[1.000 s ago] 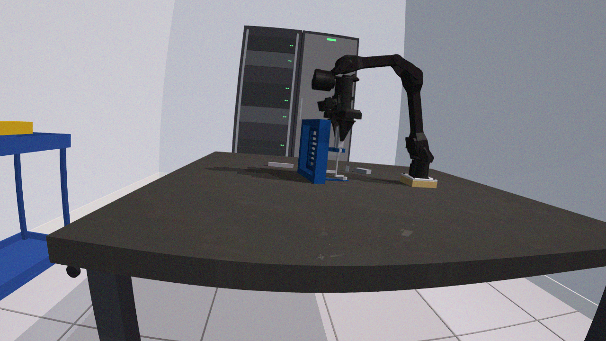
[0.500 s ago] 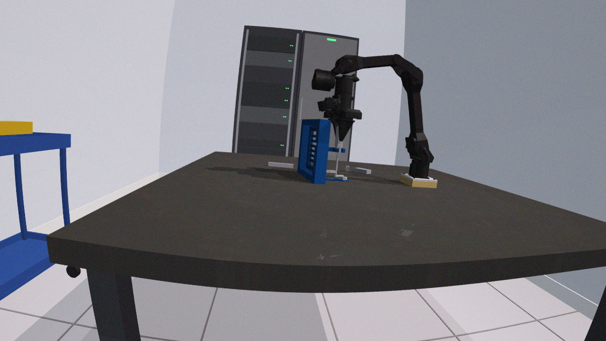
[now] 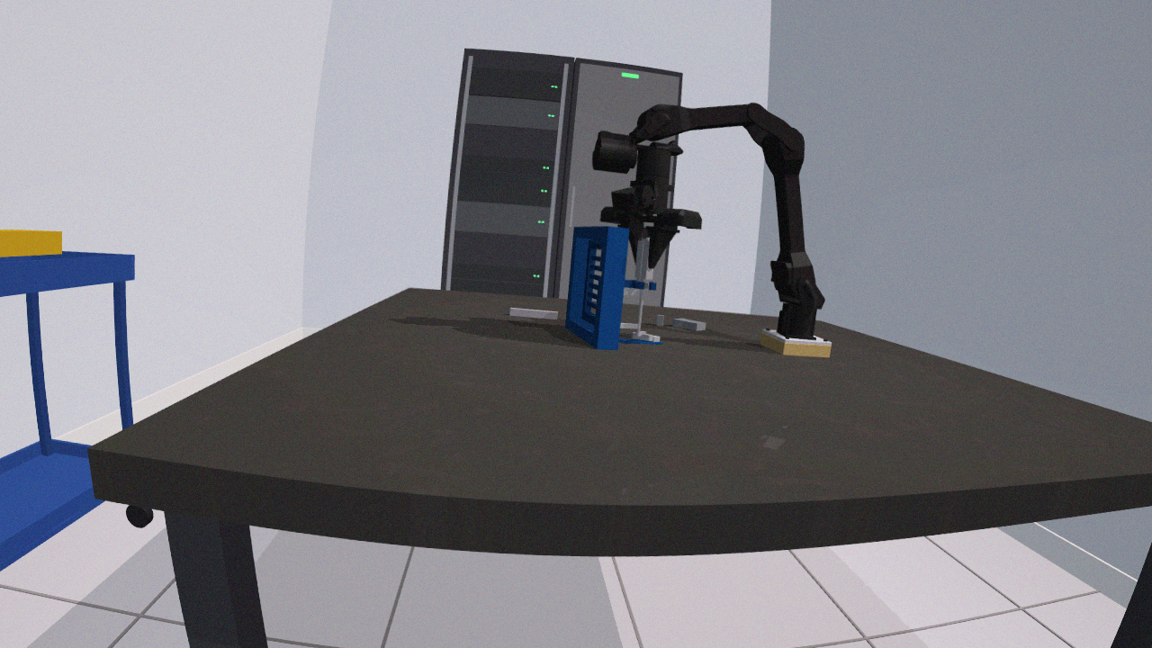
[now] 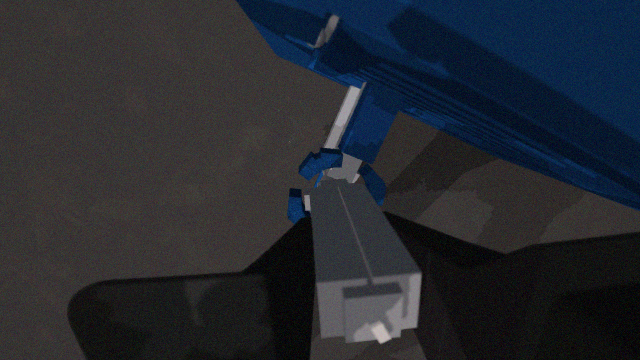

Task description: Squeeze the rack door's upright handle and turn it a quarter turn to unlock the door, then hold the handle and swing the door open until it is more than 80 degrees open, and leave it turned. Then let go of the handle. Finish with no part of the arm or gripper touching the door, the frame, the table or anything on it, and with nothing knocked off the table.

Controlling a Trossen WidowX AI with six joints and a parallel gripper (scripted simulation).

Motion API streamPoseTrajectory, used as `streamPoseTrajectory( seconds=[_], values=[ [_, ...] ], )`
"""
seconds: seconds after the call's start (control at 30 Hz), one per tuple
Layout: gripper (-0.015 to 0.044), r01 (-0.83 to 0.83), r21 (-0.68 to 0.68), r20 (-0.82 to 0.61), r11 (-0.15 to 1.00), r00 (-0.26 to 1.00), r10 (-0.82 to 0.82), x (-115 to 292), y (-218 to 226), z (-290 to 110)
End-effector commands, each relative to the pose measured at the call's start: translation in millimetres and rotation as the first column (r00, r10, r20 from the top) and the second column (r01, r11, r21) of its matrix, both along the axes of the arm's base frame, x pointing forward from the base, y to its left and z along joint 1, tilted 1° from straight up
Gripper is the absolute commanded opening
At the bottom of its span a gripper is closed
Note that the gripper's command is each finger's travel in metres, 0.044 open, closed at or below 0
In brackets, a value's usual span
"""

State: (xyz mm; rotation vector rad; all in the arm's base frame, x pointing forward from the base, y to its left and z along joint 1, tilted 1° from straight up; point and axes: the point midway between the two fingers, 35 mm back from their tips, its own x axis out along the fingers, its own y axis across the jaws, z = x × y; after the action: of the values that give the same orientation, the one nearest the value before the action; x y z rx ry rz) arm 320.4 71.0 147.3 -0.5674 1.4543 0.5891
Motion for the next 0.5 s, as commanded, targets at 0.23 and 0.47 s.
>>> streamPoseTrajectory(
  seconds=[0.23,0.47],
  values=[
    [0.0026,-0.525,-0.020,0.012,0.851,0.851,0.526,0.3,0.3,0.2],
    [0.0026,-0.782,-0.034,0.012,0.623,0.623,0.782,0.3,0.3,0.2]
  ],
)
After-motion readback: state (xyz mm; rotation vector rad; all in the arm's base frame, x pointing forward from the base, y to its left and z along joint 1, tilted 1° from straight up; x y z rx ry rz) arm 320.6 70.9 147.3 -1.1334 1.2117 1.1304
